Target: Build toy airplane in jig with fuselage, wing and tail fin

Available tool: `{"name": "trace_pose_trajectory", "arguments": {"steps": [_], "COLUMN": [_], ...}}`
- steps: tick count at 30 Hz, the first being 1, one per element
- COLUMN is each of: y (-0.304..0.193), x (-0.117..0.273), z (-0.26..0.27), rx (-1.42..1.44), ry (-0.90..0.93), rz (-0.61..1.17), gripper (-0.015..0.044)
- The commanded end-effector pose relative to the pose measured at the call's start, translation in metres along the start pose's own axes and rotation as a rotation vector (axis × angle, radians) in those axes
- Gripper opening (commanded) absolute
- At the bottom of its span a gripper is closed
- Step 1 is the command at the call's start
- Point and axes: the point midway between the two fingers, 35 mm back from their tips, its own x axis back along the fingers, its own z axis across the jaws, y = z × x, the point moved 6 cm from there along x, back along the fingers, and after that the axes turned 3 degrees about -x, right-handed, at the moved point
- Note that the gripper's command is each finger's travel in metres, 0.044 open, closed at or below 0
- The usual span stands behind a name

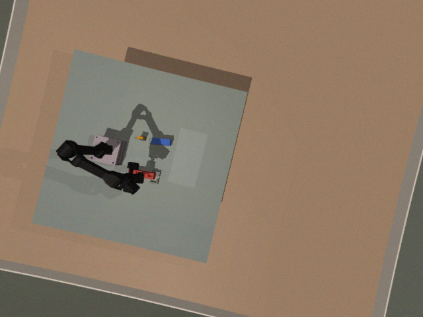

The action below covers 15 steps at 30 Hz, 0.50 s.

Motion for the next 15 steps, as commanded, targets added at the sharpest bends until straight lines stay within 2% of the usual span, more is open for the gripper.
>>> {"name": "trace_pose_trajectory", "arguments": {"steps": [1,15], "y": [-0.003,0.014], "x": [0.018,0.018], "z": [0.002,0.011], "rx": [0.004,0.076], "ry": [0.008,0.010], "rz": [0.007,0.000], "gripper": [0.0440,0.0440]}}
